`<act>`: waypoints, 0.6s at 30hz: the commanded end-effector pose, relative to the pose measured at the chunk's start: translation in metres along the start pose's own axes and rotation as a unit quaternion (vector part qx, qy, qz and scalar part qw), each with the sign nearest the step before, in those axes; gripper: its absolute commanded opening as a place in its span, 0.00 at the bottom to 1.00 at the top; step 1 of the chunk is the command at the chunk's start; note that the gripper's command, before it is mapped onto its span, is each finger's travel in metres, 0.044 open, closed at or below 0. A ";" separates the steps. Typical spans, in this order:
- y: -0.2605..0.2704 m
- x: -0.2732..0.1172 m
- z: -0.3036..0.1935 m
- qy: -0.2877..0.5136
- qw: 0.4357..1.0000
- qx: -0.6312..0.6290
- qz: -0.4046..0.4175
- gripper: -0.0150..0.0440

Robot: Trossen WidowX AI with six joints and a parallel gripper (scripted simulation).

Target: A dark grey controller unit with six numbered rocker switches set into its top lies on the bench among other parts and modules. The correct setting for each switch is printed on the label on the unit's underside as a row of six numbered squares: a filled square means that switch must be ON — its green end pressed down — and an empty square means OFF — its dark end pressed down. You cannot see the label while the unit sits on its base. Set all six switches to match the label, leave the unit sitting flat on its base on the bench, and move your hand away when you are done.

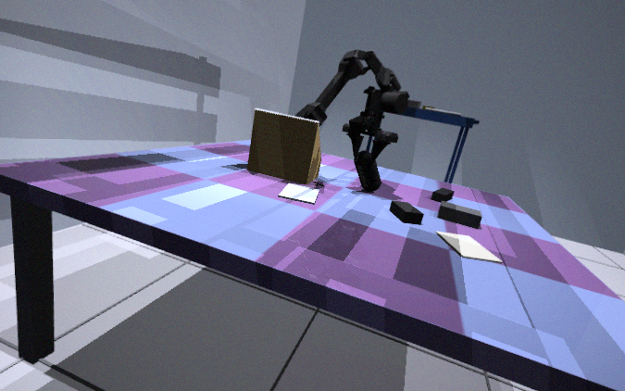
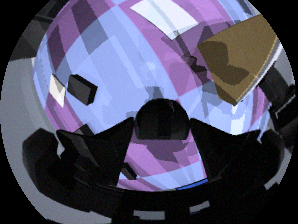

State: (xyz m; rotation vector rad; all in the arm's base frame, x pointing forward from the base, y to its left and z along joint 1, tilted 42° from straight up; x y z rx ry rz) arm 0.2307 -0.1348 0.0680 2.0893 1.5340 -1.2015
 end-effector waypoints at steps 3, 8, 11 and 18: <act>-0.003 0.007 0.004 0.002 1.000 -0.002 -0.008 0.83; -0.004 0.009 0.007 0.002 1.000 -0.002 -0.008 0.83; -0.004 0.010 0.009 0.002 1.000 -0.002 -0.008 0.83; -0.005 0.013 0.013 0.002 1.000 -0.002 -0.008 0.83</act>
Point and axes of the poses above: the point midway between the two fingers, 35 mm back from their tips, its own x axis out along the fingers, its own y axis across the jaws, z = x × y, the point moved 9 cm from there along -x, back along the fingers, and after that the axes turned 11 degrees about -x, right-handed, at the moved point
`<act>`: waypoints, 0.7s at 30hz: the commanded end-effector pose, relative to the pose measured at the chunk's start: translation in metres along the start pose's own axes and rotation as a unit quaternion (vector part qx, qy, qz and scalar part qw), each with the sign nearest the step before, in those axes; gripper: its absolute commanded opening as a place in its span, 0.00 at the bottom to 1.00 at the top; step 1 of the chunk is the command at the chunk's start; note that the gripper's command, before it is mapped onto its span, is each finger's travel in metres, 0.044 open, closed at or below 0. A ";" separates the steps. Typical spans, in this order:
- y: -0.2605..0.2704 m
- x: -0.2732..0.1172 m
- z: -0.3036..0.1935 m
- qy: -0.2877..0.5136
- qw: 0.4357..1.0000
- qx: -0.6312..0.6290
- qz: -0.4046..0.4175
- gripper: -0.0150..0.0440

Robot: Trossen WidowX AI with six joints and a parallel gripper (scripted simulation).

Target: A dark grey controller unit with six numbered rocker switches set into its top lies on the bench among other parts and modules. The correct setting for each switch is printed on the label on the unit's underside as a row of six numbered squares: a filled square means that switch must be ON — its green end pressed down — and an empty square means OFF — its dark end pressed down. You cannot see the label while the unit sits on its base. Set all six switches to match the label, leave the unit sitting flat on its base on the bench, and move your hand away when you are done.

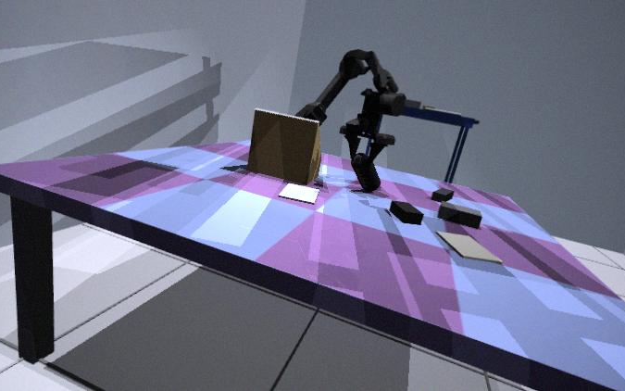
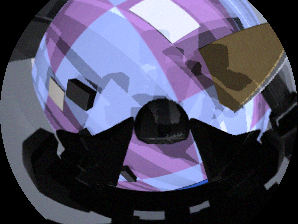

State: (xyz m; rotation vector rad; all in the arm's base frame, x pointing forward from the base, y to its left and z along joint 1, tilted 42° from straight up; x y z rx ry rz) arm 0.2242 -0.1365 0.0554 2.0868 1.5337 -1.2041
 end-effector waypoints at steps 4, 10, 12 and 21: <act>-0.003 0.007 0.004 0.003 1.000 -0.002 -0.007 0.83; -0.004 0.010 0.007 0.003 1.000 -0.002 -0.007 0.83; -0.004 0.011 0.008 0.003 1.000 -0.002 -0.007 0.83; -0.005 0.016 0.013 0.003 1.000 -0.002 -0.007 0.83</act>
Point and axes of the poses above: the point midway between the two fingers, 35 mm back from their tips, its own x axis out along the fingers, its own y axis across the jaws, z = x × y, the point moved 9 cm from there along -x, back along the fingers, and after that the axes turned 11 degrees about -x, right-handed, at the moved point
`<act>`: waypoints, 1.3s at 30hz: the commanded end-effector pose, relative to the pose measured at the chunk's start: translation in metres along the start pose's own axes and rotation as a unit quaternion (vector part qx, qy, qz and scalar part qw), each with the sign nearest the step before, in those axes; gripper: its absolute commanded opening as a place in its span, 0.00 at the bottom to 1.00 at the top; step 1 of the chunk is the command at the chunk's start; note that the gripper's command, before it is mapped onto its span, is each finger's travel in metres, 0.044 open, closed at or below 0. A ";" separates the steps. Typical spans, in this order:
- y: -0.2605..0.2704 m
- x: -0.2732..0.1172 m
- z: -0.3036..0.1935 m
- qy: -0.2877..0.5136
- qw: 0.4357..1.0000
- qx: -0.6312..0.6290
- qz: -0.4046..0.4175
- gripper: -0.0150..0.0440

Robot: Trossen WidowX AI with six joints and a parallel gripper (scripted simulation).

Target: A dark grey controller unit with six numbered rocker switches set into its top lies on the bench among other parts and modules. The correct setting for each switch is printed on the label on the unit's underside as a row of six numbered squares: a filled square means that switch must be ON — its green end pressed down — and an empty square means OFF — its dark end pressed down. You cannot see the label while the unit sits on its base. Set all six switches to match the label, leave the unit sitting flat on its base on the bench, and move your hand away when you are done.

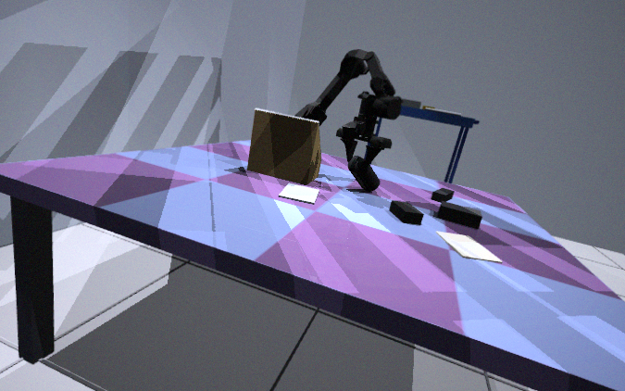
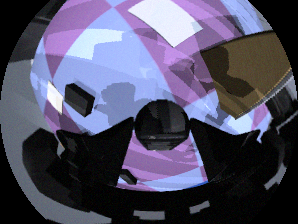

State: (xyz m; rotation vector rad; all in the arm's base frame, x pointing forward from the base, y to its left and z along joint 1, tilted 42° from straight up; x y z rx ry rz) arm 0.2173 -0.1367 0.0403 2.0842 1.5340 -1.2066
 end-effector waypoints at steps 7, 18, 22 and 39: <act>-0.004 0.009 0.005 0.004 1.000 -0.002 -0.007 0.83; -0.005 0.015 0.010 0.004 1.000 -0.002 -0.007 0.83; -0.005 0.018 0.012 0.004 1.000 -0.002 -0.007 0.83; -0.007 0.028 0.019 0.004 1.000 -0.002 -0.007 0.83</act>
Point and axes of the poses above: the point midway between the two fingers, 35 mm back from their tips, its own x axis out along the fingers, its own y axis across the jaws, z = x × y, the point moved 9 cm from there along -x, back along the fingers, and after that the axes turned 11 degrees about -x, right-handed, at the moved point
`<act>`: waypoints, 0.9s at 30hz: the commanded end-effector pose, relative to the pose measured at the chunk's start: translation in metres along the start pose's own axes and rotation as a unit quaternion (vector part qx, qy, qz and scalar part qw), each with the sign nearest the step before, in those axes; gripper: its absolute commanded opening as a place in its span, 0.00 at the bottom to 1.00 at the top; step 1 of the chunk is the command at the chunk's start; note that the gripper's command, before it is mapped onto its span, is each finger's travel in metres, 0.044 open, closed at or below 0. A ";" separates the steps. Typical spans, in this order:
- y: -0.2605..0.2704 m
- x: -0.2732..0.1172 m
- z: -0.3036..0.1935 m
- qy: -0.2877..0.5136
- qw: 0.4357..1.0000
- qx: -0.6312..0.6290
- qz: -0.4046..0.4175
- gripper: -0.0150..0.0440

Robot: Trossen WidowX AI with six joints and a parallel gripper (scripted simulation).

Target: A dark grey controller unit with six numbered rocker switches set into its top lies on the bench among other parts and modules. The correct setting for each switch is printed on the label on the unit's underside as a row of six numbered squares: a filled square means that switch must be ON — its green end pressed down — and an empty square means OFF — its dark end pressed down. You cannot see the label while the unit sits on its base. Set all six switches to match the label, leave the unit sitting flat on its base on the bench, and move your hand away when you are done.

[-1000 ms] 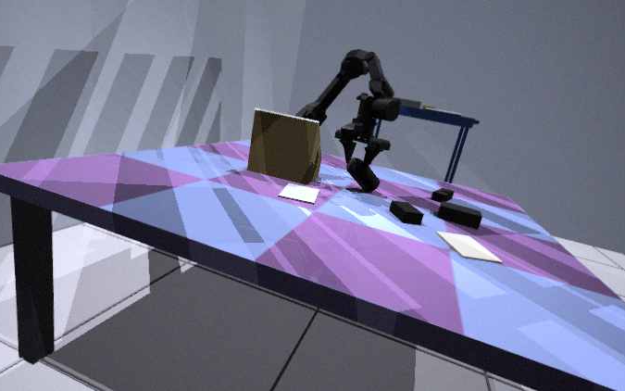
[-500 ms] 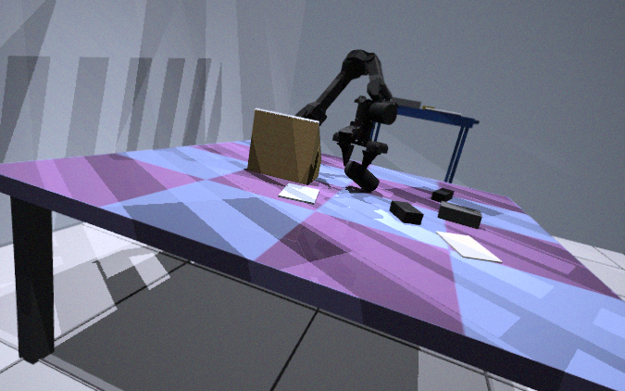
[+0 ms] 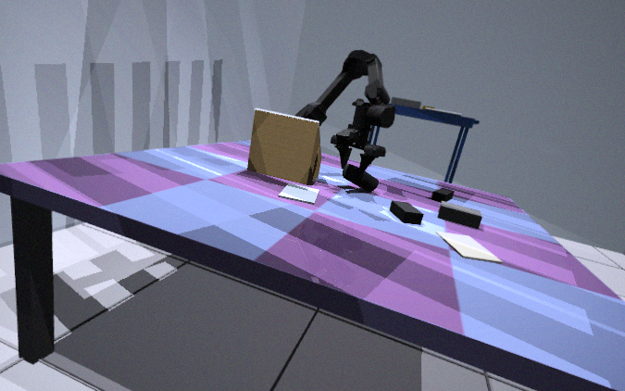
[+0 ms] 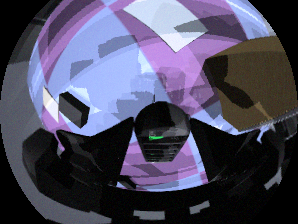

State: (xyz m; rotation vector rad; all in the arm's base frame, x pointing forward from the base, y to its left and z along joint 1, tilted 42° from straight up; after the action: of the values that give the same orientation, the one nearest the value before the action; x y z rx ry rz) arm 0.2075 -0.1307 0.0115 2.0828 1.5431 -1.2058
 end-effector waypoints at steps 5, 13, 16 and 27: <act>-0.003 0.007 0.003 0.003 1.000 -0.002 -0.003 0.83; -0.004 0.012 0.006 0.003 1.000 -0.002 -0.003 0.83; -0.004 0.014 0.007 0.003 1.000 -0.002 -0.003 0.83; -0.004 0.022 0.008 0.003 1.000 -0.002 -0.004 0.83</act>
State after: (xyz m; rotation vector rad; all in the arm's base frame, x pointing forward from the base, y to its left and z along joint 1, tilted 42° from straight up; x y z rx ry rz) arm 0.2032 -0.1233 -0.0070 2.0725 1.5474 -1.2010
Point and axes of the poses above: the point midway between the two fingers, 35 mm back from their tips, its own x axis out along the fingers, its own y axis across the jaws, z = x × y, the point moved 9 cm from there along -x, back along the fingers, and after that the axes turned 11 degrees about -x, right-handed, at the moved point
